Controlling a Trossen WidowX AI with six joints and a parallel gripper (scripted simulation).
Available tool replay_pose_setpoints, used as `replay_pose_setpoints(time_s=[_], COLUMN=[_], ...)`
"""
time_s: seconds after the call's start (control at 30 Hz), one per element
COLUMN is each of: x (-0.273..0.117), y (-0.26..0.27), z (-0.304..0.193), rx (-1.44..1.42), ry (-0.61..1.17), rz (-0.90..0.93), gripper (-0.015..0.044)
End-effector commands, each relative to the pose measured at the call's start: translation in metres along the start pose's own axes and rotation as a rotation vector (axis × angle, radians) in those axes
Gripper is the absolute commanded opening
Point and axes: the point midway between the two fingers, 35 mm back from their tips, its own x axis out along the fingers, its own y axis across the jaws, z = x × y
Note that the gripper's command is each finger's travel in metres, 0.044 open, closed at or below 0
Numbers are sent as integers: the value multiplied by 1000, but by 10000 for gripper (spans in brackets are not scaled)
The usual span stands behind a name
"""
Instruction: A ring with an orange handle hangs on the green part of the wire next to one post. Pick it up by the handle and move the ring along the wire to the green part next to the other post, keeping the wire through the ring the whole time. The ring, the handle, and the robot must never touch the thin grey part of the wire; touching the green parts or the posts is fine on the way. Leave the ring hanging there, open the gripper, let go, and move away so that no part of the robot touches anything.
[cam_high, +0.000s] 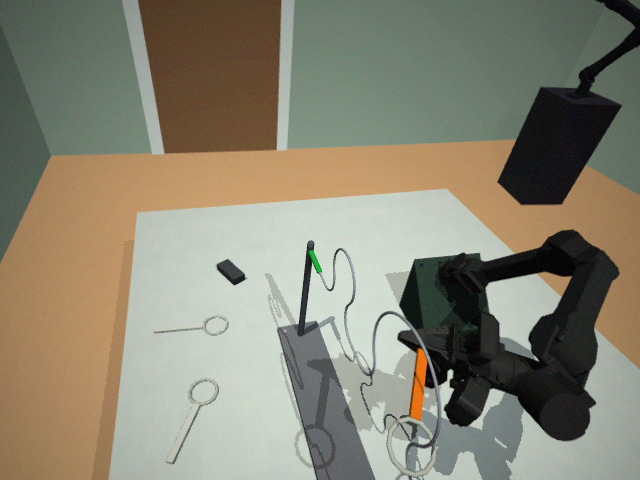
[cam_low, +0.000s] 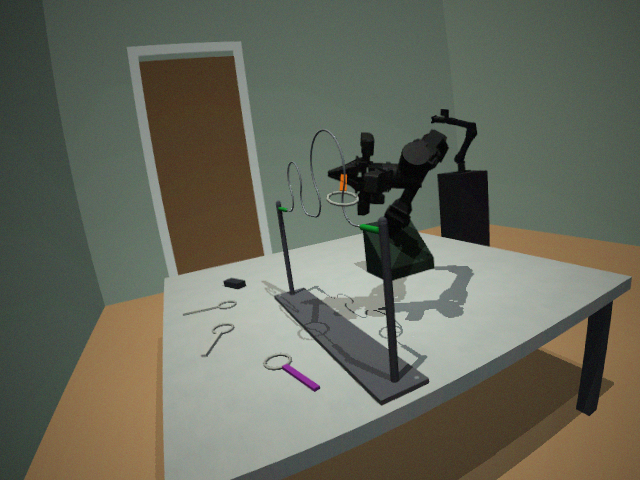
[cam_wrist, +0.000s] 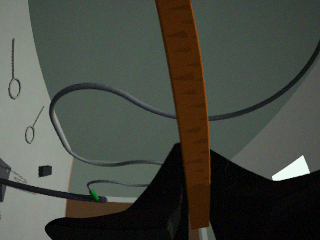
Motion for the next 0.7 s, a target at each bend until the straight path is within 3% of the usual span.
replay_pose_setpoints(time_s=[0.0, 0.67], x=[-1, -3], y=[-10, -34], z=[-1, 2], rx=[-17, -90], ry=[4, 7], rz=[-22, -55], gripper=[-150, -150])
